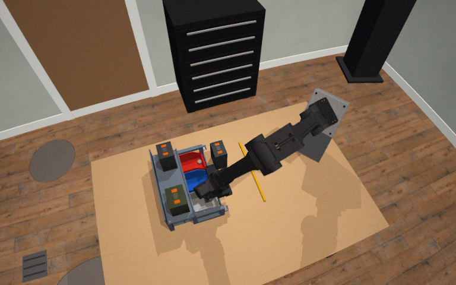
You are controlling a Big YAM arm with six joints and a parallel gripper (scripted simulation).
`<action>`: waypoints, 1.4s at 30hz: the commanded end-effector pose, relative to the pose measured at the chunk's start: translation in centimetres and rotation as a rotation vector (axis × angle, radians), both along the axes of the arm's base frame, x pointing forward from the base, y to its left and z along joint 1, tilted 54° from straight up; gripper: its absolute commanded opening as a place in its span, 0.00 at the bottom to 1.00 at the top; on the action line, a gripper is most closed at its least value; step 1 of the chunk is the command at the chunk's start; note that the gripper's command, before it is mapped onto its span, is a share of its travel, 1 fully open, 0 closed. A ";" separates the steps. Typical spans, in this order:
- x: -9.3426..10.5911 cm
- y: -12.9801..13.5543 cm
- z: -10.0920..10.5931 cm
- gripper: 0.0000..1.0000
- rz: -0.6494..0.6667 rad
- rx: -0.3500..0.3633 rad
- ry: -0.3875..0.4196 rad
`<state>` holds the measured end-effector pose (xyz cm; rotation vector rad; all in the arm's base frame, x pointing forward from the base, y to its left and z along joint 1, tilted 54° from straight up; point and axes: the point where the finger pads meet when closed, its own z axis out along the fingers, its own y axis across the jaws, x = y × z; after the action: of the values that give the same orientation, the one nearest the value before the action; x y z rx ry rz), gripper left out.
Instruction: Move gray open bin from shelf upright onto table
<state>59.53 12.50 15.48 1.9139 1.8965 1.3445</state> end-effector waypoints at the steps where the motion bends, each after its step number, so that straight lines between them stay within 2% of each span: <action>1: 0.9 1.0 0.3 0.90 0.006 0.006 -0.019; 4: 1.0 1.1 1.0 0.90 0.007 0.007 -0.033; 9: 1.3 1.1 -0.1 0.90 0.004 0.005 -0.019; 11: 1.3 1.3 0.8 0.90 0.007 0.007 -0.034; 14: 1.3 1.4 0.7 0.90 0.007 0.007 -0.034; 17: 1.5 1.2 -0.3 0.90 0.003 0.005 -0.019; 20: 1.5 1.5 0.6 0.90 0.007 0.007 -0.034; 24: 1.7 1.3 -0.3 0.90 0.004 0.005 -0.021; 27: 1.5 1.5 0.3 0.90 0.006 0.006 -0.031; 42: 1.6 1.4 0.2 0.90 0.005 0.006 -0.030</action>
<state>60.50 13.16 14.75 1.9117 1.8957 1.3468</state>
